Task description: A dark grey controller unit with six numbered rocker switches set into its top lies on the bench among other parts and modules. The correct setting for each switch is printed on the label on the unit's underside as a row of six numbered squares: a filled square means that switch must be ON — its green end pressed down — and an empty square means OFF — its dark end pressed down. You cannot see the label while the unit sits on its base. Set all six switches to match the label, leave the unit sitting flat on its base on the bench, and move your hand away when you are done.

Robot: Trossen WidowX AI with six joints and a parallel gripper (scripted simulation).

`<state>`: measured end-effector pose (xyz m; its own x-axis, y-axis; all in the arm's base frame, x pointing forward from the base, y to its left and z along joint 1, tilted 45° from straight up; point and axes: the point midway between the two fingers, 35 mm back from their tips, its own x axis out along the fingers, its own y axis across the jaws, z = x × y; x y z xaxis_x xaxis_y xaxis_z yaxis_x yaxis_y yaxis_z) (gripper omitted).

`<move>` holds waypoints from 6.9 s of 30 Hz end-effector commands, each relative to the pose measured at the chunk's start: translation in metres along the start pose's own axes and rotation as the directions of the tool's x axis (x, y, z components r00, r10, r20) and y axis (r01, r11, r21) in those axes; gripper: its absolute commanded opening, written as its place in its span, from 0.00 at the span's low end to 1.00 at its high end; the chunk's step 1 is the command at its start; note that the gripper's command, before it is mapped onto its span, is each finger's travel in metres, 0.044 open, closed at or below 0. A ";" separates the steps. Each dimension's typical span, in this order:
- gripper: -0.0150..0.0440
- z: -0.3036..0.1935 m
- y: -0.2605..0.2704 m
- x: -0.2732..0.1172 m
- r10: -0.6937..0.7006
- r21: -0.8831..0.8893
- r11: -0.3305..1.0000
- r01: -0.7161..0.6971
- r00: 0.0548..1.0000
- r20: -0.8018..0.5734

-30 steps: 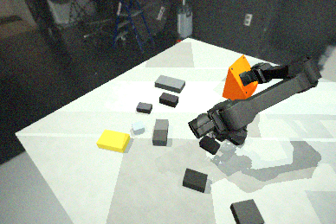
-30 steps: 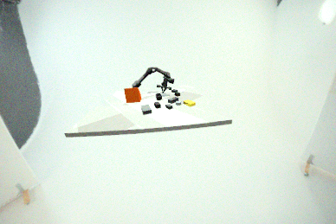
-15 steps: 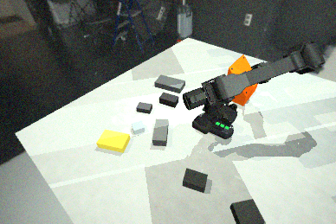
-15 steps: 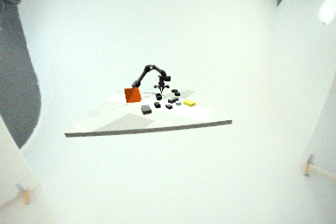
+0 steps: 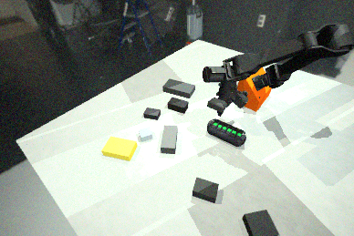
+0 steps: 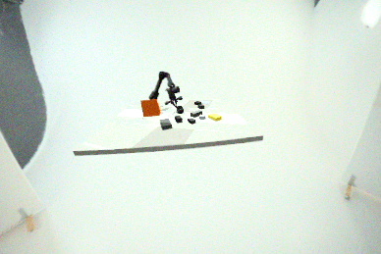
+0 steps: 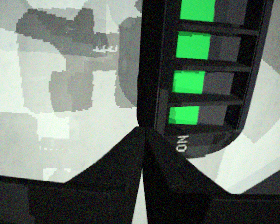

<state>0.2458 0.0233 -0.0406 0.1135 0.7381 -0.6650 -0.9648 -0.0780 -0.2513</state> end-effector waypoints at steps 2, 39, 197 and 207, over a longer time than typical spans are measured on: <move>0.25 0.000 0.014 0.000 -0.053 -0.022 0.998 0.053 0.999 -0.005; 0.61 -0.008 -0.016 -0.007 0.072 -0.004 0.997 -0.072 0.996 0.056; 0.82 0.030 -0.052 -0.014 0.239 -0.023 0.971 -0.239 0.971 0.010; 0.82 0.036 -0.053 -0.019 0.239 -0.023 0.971 -0.239 0.971 -0.011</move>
<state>0.2876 0.0366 0.0072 -0.1175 0.6920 -0.7123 -0.9564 -0.2719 -0.1064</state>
